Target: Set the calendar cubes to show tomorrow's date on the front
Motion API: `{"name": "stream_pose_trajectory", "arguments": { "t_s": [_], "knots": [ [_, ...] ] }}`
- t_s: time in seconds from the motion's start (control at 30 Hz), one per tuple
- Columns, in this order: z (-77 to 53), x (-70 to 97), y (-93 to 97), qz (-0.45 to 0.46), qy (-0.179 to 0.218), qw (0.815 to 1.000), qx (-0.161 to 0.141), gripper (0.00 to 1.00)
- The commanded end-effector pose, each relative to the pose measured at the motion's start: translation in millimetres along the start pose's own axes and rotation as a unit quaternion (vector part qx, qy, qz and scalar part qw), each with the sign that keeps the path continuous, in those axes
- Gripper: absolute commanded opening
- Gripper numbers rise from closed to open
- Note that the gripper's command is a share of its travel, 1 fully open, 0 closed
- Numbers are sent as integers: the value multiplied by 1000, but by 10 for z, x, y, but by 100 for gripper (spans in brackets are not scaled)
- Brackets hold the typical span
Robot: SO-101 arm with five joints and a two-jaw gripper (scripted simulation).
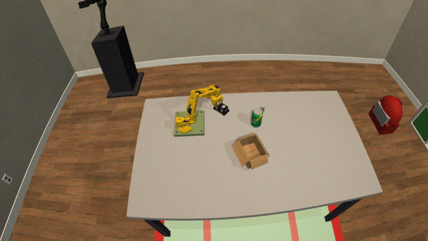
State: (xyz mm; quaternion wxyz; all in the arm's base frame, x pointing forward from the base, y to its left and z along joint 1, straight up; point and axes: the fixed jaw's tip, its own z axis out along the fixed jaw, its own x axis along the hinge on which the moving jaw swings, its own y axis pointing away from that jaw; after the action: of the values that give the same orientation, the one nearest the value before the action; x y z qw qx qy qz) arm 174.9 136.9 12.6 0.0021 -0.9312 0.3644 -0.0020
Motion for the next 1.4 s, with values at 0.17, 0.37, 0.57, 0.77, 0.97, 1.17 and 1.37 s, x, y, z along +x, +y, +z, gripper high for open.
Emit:
{"name": "stream_pose_trajectory", "arguments": {
  "t_s": [0.17, 0.37, 0.57, 0.77, 0.97, 1.17, 1.37],
  "knots": [
    [60, -27, 39, 0, -3, 1000, -15, 34],
    [61, -27, 30, 0, -3, 1000, -15, 33],
    [61, -28, 21, 0, -3, 1000, -15, 32],
    [61, -28, 6, 0, -3, 1000, -15, 30],
    [62, -28, -5, 0, -3, 1000, -15, 28],
    [62, -28, -13, 0, -3, 1000, -15, 27],
    [62, -28, -17, 0, -3, 1000, -15, 27]
  ]
}}
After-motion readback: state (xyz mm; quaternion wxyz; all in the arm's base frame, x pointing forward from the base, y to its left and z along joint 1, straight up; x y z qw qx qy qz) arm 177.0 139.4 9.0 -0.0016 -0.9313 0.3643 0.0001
